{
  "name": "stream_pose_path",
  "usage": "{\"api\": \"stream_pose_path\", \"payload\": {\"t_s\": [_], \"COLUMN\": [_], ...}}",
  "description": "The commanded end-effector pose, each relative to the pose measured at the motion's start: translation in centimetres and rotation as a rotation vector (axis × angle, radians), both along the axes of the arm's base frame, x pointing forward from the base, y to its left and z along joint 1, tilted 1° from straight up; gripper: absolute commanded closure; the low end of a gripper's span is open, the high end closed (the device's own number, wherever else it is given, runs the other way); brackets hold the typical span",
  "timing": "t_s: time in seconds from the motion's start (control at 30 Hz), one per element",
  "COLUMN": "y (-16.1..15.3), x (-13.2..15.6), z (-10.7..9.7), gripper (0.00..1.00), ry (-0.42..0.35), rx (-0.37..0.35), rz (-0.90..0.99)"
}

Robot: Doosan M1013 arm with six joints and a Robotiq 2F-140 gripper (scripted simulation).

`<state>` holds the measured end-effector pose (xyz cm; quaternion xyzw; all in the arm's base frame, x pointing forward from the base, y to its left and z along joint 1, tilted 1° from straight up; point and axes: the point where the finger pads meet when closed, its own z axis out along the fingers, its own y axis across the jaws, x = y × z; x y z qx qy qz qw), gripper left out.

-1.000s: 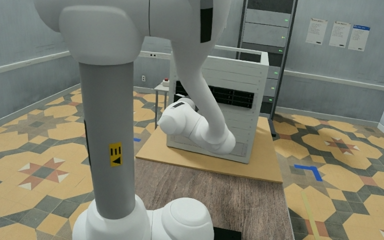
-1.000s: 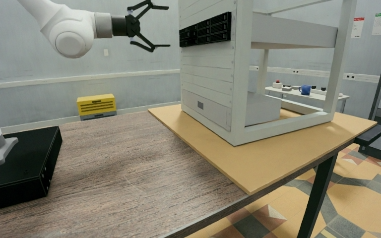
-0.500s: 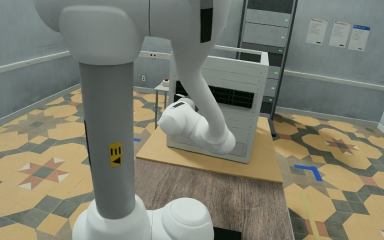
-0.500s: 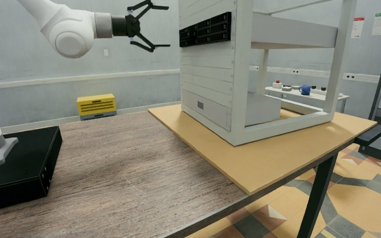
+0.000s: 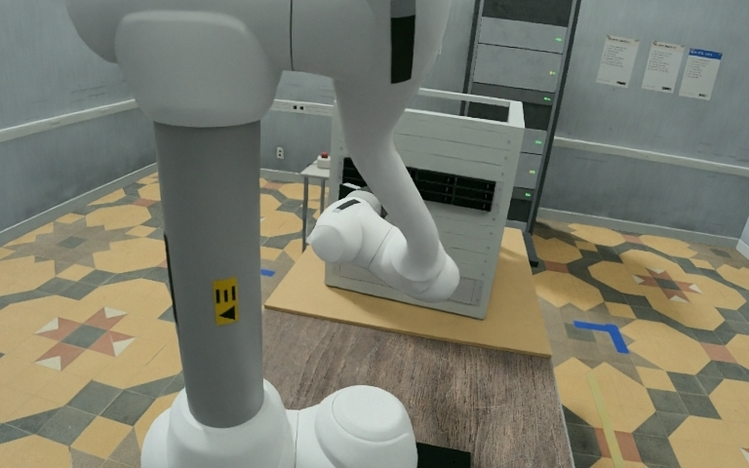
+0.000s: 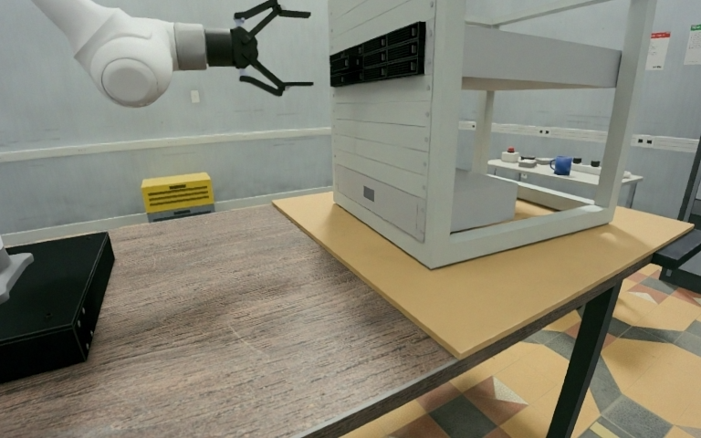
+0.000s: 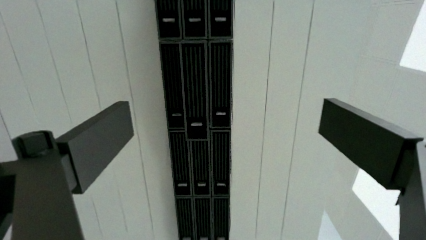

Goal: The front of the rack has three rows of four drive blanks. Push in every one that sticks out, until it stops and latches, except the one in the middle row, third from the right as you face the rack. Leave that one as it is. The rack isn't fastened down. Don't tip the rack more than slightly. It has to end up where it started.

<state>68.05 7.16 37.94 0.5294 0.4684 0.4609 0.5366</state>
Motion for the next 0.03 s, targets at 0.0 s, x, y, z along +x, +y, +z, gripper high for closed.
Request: {"api": "stream_pose_path", "payload": {"t_s": [0.0], "y": [0.01], "x": [0.02], "z": [0.08], "gripper": [0.0], "ry": [-0.001], "rx": [0.0], "rz": [0.0]}}
